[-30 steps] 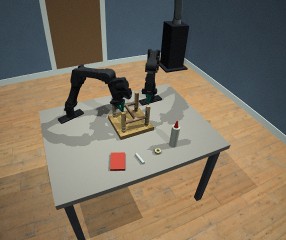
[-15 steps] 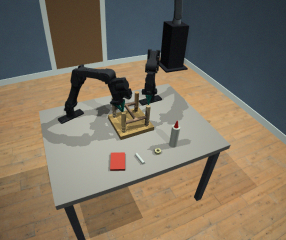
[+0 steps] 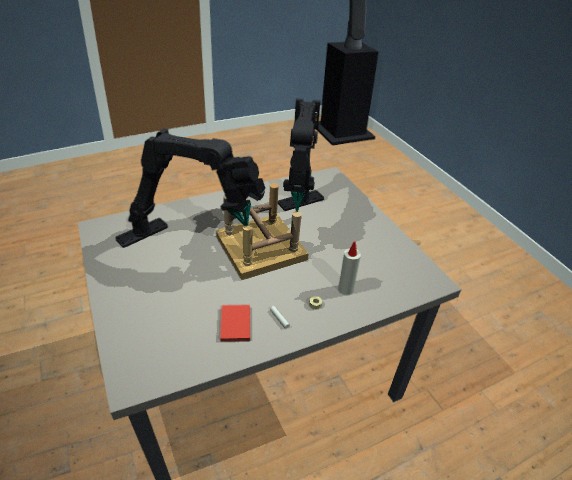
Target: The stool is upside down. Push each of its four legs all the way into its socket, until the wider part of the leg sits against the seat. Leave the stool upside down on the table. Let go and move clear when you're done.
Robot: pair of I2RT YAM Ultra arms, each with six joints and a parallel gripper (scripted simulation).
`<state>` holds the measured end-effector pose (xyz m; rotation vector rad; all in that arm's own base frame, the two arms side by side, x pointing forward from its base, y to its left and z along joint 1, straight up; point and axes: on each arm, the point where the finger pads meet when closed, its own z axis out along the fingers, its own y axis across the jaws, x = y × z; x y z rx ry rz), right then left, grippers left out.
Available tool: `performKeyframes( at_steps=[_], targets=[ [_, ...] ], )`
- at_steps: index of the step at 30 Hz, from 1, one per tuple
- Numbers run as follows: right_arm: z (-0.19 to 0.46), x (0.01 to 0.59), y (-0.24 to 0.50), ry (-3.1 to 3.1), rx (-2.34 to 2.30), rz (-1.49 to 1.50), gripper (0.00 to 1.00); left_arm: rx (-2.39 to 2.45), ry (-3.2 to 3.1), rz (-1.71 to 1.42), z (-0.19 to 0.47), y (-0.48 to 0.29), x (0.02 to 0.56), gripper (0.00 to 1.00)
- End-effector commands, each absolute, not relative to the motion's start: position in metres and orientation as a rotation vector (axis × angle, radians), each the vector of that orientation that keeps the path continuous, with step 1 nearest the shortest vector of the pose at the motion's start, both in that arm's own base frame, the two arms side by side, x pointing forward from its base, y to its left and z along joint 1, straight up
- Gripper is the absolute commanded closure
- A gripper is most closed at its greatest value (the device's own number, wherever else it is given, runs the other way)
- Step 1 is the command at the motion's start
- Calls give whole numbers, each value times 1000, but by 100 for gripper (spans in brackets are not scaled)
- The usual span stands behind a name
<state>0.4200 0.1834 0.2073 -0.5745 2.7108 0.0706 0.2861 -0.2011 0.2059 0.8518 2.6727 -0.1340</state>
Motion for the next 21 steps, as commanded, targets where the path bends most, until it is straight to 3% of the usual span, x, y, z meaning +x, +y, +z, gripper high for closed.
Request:
performKeyframes(
  at_steps=[1, 3, 21],
  targets=[
    [218, 422, 184, 2696, -562, 87, 100, 835, 2643, -154, 218, -203, 288, 100],
    [193, 413, 181, 2767, -586, 60, 100, 870, 2730, -114, 190, -197, 280, 100],
    [149, 386, 170, 2955, -628, 15, 100, 926, 2899, -48, 159, -181, 254, 100]
  ],
)
